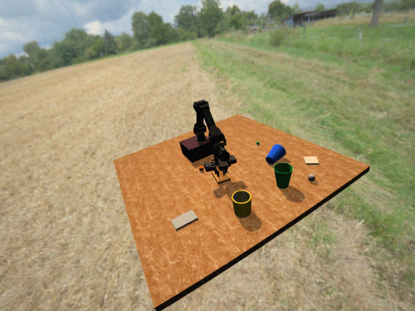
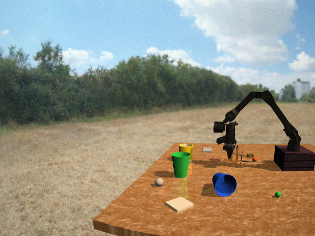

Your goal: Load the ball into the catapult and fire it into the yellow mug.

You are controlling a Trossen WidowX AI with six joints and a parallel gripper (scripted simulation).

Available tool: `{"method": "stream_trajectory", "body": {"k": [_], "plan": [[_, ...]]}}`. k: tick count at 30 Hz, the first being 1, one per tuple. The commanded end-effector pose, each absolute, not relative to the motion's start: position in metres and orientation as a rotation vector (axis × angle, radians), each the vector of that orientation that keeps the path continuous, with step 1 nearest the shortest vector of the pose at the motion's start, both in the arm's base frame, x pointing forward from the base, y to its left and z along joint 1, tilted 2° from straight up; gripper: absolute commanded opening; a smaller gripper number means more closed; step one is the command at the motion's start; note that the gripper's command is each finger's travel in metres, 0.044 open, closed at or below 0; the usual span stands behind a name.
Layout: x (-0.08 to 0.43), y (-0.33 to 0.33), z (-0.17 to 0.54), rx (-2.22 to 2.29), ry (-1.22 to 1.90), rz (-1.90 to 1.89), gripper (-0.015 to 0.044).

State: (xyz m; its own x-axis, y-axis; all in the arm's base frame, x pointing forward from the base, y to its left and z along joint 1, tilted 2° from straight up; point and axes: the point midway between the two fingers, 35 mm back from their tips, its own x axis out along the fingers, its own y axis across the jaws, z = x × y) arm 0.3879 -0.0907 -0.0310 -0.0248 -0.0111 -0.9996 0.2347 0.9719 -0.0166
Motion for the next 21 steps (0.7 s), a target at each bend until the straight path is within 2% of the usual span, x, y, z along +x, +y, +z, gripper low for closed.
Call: {"method": "stream_trajectory", "body": {"k": [1,21], "plan": [[0.393,-0.091,0.008,0.173,1.559,-0.2,0.0],[0.393,-0.091,-0.014,0.171,1.564,-0.194,0.0]]}}
